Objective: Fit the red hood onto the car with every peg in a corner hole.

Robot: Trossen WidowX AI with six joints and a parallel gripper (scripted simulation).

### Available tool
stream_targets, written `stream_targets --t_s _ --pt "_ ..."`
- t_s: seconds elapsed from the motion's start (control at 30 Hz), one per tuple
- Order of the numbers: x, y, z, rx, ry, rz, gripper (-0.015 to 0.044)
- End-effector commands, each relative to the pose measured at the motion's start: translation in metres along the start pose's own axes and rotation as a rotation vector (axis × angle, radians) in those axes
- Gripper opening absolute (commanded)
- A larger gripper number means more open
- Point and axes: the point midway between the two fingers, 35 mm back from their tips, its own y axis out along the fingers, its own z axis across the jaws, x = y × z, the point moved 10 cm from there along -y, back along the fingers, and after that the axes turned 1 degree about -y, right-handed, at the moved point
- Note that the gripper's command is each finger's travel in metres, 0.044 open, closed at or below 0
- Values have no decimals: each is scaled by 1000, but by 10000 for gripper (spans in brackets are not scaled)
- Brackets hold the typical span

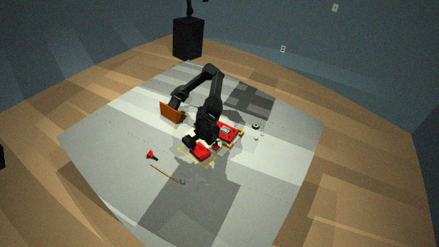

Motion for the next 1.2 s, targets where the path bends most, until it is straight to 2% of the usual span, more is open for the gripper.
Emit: stream_targets --t_s 0.0,1.17 --pt "0 4 0 4 4 -2 440" --pt "-1 28 1 6 4 -2 440"
